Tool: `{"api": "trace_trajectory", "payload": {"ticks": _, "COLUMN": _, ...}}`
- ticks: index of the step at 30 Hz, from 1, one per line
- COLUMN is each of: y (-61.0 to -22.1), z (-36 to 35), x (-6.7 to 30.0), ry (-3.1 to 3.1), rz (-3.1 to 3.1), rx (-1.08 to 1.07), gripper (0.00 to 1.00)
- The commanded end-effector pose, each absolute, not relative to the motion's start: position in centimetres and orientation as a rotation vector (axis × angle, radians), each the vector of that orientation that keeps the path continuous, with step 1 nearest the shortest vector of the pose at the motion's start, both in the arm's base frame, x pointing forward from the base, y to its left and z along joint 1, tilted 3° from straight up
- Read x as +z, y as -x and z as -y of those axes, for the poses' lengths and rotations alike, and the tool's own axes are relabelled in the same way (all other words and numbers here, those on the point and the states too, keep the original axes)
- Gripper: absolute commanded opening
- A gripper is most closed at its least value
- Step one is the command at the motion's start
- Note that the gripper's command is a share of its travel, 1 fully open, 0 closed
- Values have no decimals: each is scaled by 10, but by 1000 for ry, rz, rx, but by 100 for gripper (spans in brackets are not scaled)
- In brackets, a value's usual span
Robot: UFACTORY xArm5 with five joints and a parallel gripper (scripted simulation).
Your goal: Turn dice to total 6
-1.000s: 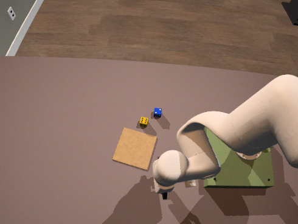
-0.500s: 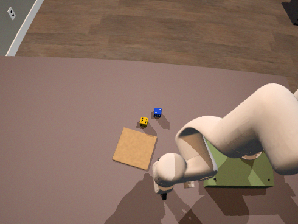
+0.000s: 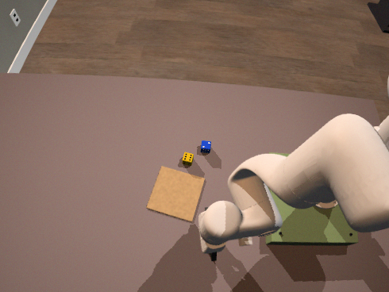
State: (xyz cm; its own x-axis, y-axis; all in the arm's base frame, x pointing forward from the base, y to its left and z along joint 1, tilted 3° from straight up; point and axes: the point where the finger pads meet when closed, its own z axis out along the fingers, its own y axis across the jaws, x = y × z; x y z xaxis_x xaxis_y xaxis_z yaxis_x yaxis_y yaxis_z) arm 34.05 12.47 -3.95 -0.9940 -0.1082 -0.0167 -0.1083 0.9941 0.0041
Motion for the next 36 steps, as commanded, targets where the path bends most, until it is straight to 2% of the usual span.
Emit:
{"api": "trace_trajectory", "payload": {"ticks": 1, "y": -342, "z": -125, "x": -39, "ry": 169, "rz": -3118, "rx": 9, "gripper": 47}}
{"api": "trace_trajectory", "payload": {"ticks": 27, "y": -342, "z": -125, "x": -39, "ry": 169, "rz": -3118, "rx": 9, "gripper": 47}}
{"api": "trace_trajectory", "payload": {"ticks": 28, "y": -342, "z": -125, "x": -39, "ry": 169, "rz": -3118, "rx": 9, "gripper": 27}}
{"api": "trace_trajectory", "payload": {"ticks": 36, "y": -342, "z": -125, "x": -39, "ry": 169, "rz": -3118, "rx": 9, "gripper": 27}}
